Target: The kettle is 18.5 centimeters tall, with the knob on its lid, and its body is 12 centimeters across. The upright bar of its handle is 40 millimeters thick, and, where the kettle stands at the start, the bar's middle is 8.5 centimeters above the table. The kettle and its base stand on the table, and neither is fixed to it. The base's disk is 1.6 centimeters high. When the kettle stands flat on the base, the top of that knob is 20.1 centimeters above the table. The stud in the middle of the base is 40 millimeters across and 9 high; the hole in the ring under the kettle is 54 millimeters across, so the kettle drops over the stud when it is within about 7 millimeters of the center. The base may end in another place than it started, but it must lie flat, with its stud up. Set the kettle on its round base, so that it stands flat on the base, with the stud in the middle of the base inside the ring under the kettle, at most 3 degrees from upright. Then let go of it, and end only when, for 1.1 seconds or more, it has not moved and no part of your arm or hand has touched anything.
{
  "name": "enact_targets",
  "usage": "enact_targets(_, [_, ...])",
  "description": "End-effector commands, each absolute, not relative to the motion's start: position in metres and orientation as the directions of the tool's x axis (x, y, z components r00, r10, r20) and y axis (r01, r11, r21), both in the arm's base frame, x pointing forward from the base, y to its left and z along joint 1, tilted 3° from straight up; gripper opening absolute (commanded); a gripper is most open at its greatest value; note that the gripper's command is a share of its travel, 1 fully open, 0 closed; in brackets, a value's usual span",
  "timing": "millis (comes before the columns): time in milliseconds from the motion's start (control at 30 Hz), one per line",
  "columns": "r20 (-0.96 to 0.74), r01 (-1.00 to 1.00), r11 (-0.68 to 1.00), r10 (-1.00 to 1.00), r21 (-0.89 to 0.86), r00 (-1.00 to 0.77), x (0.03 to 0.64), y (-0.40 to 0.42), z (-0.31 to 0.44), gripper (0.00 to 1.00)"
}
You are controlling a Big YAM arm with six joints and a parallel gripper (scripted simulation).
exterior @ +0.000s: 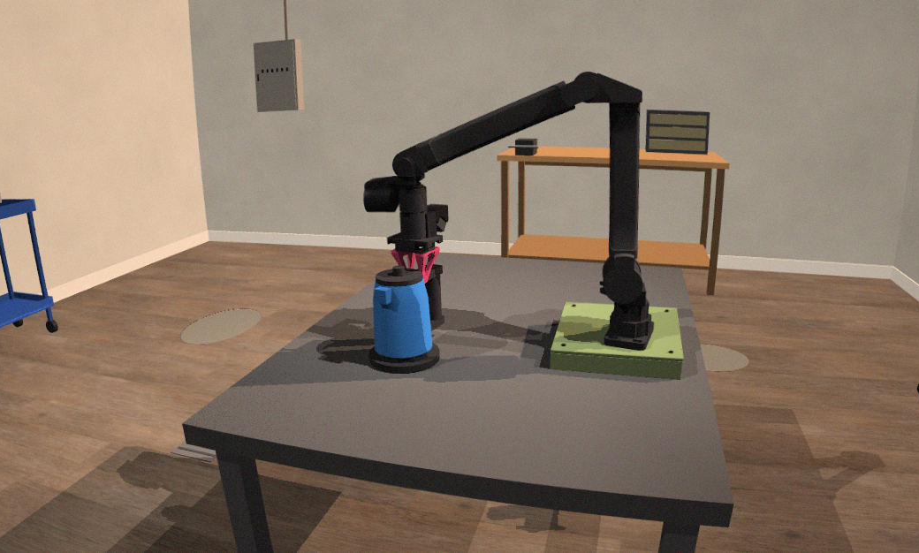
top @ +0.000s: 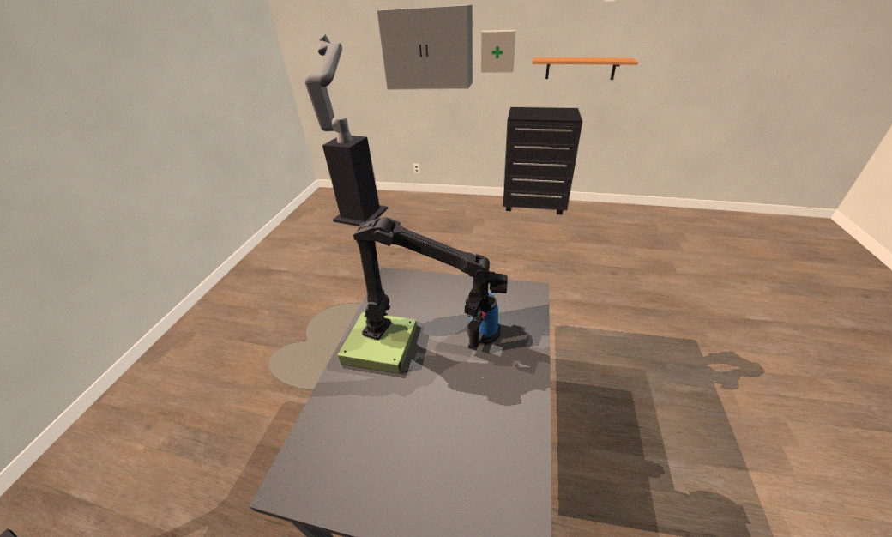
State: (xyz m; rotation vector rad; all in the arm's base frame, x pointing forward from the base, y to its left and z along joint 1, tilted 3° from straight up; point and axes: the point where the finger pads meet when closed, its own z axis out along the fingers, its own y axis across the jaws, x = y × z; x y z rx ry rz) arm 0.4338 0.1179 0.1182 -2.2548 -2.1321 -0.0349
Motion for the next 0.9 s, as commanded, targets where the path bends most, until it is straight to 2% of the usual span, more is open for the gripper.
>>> enact_targets(0, [0.059,0.998,-0.053,0.997,0.035,0.051,0.4451,0.1267,0.1349,0.0])
enact_targets(700, [0.062,0.998,-0.054,0.997,0.044,0.051,0.4475,0.1271,0.1427,0.0])
enact_targets(733, [0.062,0.998,-0.054,0.997,0.044,0.051,0.4475,0.1271,0.1427,0.74])
enact_targets(867, [0.059,0.998,-0.053,0.997,0.034,0.051,0.4472,0.127,0.138,0.74])
